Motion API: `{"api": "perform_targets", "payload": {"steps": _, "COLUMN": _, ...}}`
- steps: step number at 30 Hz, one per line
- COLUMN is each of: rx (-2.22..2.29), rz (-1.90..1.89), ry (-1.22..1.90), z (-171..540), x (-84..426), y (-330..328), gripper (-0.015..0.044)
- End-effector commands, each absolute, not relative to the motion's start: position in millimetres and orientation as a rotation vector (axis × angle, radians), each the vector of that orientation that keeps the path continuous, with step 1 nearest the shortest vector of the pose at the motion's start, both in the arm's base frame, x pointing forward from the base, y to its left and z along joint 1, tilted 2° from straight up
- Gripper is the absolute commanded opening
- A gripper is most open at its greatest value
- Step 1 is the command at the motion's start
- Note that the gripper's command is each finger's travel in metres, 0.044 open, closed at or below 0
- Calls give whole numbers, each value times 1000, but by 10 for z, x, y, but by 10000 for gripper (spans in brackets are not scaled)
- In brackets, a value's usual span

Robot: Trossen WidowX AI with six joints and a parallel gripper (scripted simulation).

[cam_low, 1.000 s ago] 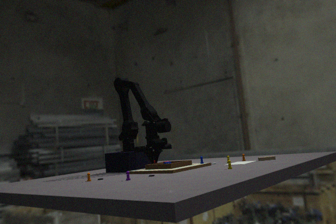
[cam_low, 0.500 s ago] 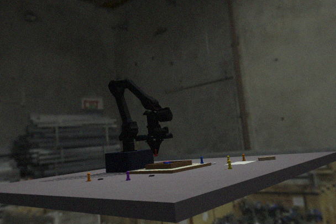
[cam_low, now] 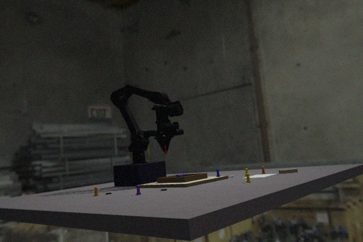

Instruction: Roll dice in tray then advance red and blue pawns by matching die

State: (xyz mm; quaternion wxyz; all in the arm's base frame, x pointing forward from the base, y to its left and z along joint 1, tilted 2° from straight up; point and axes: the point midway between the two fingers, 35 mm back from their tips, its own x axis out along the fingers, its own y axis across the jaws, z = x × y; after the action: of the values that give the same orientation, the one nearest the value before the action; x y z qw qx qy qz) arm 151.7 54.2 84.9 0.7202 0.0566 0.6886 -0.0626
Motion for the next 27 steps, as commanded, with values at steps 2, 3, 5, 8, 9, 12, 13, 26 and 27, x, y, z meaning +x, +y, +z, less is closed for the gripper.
{"api": "perform_targets", "payload": {"steps": 2, "rx": 123, "rz": -142, "ry": 1521, "z": 867, "x": 1640, "y": 510, "gripper": 0}}
{"api": "perform_targets", "payload": {"steps": 3, "rx": 123, "rz": -142, "ry": 1521, "z": 863, "x": 1684, "y": 501, "gripper": 0}}
{"api": "perform_targets", "payload": {"steps": 5, "rx": 123, "rz": -142, "ry": 1521, "z": 853, "x": 1772, "y": 478, "gripper": 0}}
{"api": "perform_targets", "payload": {"steps": 8, "rx": 125, "rz": -142, "ry": 1522, "z": 832, "x": 1898, "y": 440, "gripper": 0}}
{"api": "perform_targets", "payload": {"steps": 9, "rx": 128, "rz": -141, "ry": 1525, "z": 822, "x": 1936, "y": 428, "gripper": 0}}
{"api": "perform_targets", "payload": {"steps": 12, "rx": 137, "rz": -139, "ry": 1531, "z": 789, "x": 2051, "y": 386, "gripper": 0}}
{"api": "perform_targets", "payload": {"steps": 13, "rx": 140, "rz": -138, "ry": 1533, "z": 777, "x": 2089, "y": 371, "gripper": 0}}
{"api": "perform_targets", "payload": {"steps": 26, "rx": 143, "rz": -146, "ry": 1521, "z": 573, "x": 2637, "y": 1, "gripper": 0}}
{"api": "perform_targets", "payload": {"steps": 27, "rx": 141, "rz": -148, "ry": 1519, "z": 554, "x": 2678, "y": -39, "gripper": 0}}
